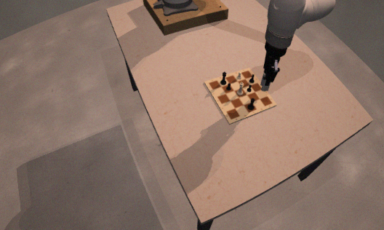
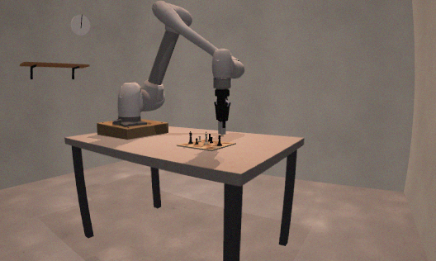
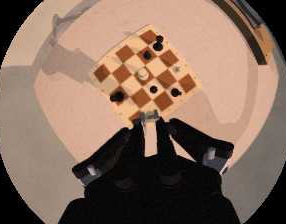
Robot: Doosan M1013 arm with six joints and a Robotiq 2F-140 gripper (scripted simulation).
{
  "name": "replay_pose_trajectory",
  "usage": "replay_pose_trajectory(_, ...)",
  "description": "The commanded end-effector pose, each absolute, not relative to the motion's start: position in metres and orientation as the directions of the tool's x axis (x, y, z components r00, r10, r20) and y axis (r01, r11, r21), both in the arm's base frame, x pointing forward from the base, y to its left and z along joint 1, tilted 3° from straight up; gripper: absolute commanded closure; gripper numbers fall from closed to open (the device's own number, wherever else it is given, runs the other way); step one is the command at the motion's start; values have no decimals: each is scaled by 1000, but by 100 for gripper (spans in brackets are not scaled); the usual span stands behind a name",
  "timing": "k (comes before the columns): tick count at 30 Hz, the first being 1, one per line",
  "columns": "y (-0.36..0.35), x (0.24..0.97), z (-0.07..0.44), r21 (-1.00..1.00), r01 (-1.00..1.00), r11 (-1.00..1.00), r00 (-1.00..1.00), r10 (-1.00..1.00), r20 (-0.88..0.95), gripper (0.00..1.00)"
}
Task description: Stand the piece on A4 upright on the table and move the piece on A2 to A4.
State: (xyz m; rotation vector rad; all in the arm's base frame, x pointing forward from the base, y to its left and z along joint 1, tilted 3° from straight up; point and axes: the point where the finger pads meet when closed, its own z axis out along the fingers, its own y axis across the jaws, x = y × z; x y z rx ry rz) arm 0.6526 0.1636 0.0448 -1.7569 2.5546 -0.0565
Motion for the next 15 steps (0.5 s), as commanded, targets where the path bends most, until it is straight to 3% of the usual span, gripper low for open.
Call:
replay_pose_trajectory(1,164,651,68,-53,-932,358,-357,-934,-13,100)
replay_pose_trajectory(8,164,649,109,-53,-932,358,-357,-934,-13,100)
replay_pose_trajectory(15,164,649,113,-53,-932,358,-357,-934,-13,100)
